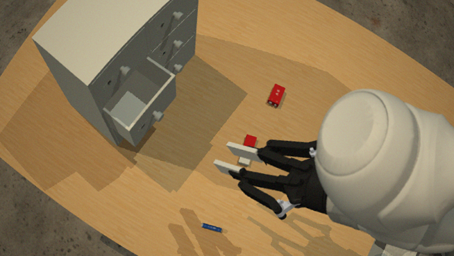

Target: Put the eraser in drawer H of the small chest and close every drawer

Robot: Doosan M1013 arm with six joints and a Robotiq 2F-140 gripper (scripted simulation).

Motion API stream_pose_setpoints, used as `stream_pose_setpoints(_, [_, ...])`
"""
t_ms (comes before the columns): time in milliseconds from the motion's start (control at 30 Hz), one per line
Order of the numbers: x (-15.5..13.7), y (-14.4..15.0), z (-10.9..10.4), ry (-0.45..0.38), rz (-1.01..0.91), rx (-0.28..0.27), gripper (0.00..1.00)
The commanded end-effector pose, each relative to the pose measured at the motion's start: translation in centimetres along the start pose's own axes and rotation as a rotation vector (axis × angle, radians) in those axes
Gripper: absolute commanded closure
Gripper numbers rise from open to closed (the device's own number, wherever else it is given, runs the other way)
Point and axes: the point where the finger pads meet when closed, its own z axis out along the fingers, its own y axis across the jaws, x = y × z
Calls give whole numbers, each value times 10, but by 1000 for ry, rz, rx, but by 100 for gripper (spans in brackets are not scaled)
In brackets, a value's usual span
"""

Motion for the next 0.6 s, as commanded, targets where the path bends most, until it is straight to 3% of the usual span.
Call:
stream_pose_setpoints(0, [-1, 0, -9, 195, -7, 48, 80])
stream_pose_setpoints(100, [-1, 1, -19, 278, -5, 47, 80])
stream_pose_setpoints(300, [-2, 2, -48, 312, 7, 39, 80])
stream_pose_setpoints(367, [-2, 2, -48, 312, 7, 39, 80])
stream_pose_setpoints(567, [-2, 3, -68, 419, 15, 68, 80])
